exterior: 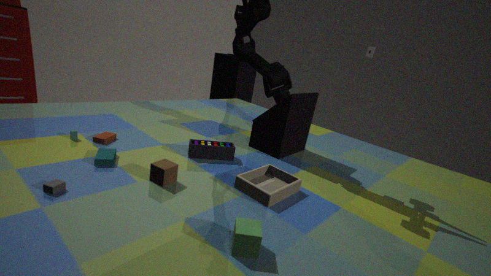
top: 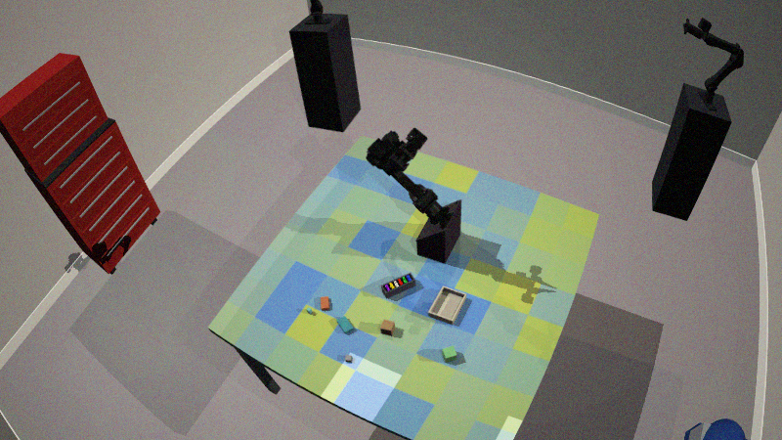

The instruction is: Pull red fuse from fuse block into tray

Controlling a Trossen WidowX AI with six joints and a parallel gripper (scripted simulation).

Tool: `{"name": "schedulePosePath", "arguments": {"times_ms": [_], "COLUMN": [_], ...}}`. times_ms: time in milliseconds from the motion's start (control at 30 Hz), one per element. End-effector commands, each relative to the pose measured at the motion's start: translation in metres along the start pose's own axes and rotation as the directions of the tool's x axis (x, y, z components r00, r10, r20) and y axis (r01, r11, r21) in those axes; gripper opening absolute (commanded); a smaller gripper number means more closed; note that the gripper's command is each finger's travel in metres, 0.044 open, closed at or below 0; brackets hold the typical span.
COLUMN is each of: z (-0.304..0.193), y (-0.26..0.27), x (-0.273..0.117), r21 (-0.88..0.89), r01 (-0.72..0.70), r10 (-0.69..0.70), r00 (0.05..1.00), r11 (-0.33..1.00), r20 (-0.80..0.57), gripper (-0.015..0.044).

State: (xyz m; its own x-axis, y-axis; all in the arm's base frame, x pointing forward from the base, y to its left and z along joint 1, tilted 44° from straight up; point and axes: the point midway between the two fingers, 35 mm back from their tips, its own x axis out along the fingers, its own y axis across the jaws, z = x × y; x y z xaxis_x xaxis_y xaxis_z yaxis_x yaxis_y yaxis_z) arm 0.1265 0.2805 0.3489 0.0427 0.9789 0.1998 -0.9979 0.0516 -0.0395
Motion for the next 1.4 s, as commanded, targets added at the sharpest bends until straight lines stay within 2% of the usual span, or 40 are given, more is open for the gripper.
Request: {"name": "schedulePosePath", "arguments": {"times_ms": [0,133,267,433,567,733,867,1000,1133,1200,1367], "z": [-0.030,-0.071,-0.114,-0.166,-0.203,-0.239,-0.261,-0.271,-0.272,-0.269,-0.269], "y": [-0.046,-0.097,-0.142,-0.185,-0.206,-0.214,-0.205,-0.187,-0.162,-0.153,-0.152], "x": [0.000,-0.014,-0.042,-0.094,-0.147,-0.219,-0.280,-0.337,-0.392,-0.411,-0.413], "r21": [0.001,-0.026,-0.089,-0.214,-0.336,-0.480,-0.564,-0.594,-0.544,-0.499,-0.492], "r01": [0.180,0.375,0.539,0.669,0.708,0.677,0.604,0.512,0.418,0.389,0.386], "r10": [-0.178,-0.368,-0.520,-0.630,-0.645,-0.567,-0.429,-0.251,-0.039,0.039,0.048], "r00": [0.977,0.891,0.738,0.474,0.218,-0.111,-0.370,-0.588,-0.766,-0.816,-0.822], "r11": [0.984,0.927,0.838,0.712,0.621,0.558,0.563,0.620,0.728,0.774,0.780], "r20": [-0.114,-0.267,-0.430,-0.615,-0.732,-0.816,-0.824,-0.769,-0.641,-0.577,-0.568], "gripper": [0.0066,0.0066,0.0066,0.0066,0.0066,0.0066,0.0066,0.0066,0.0066,0.0066,0.0066]}}
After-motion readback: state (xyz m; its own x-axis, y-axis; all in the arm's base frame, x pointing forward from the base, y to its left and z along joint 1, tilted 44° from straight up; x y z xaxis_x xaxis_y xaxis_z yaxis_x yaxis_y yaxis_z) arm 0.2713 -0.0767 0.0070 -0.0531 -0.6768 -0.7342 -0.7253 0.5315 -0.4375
